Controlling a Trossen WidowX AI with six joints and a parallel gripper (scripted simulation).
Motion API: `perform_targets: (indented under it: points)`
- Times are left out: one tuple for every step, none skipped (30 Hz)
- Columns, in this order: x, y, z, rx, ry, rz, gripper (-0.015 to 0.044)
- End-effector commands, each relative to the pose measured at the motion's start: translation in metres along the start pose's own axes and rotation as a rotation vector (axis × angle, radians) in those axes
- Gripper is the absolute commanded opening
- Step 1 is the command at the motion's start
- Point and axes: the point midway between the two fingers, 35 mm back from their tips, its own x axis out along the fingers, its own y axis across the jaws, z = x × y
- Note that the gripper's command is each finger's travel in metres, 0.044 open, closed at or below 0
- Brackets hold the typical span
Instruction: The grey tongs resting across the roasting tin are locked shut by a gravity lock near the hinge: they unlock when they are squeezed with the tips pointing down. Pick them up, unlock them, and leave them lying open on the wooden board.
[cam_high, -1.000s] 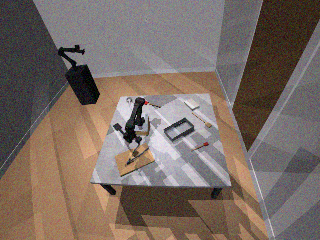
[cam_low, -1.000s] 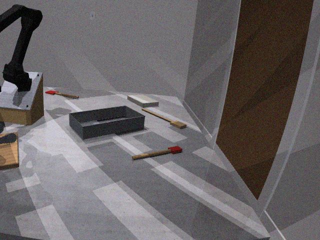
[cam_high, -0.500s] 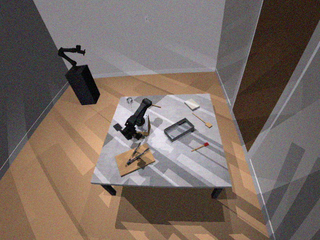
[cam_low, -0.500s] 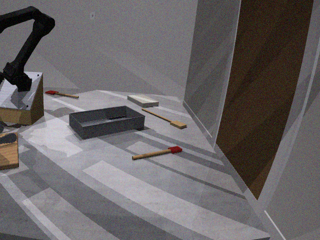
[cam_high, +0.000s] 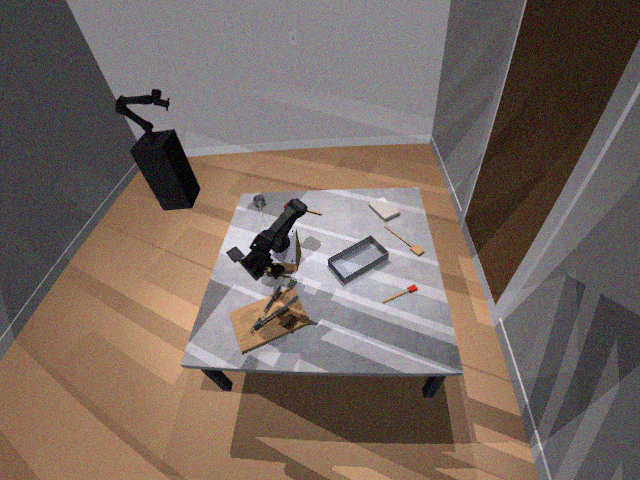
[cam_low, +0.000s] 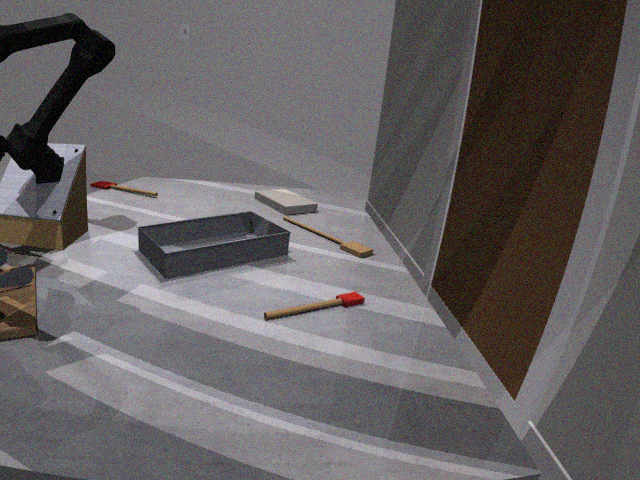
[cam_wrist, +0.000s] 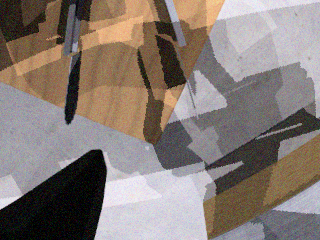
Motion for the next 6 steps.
perform_targets:
  points:
    - [-0.0002,0.0004,-0.0004,-0.003,0.002,0.003,0.044]
    - [-0.0002,0.0004,-0.0004,-0.003,0.002,0.003,0.044]
    - [-0.0002,0.0004,-0.0004,-0.003,0.002,0.003,0.044]
    - [-0.0002,0.0004,-0.0004,-0.003,0.002,0.003,0.044]
    - [-0.0002,0.0004,-0.0004,-0.003,0.002,0.003,0.044]
    - [-0.0002,0.0004,-0.0004,-0.003,0.002,0.003,0.044]
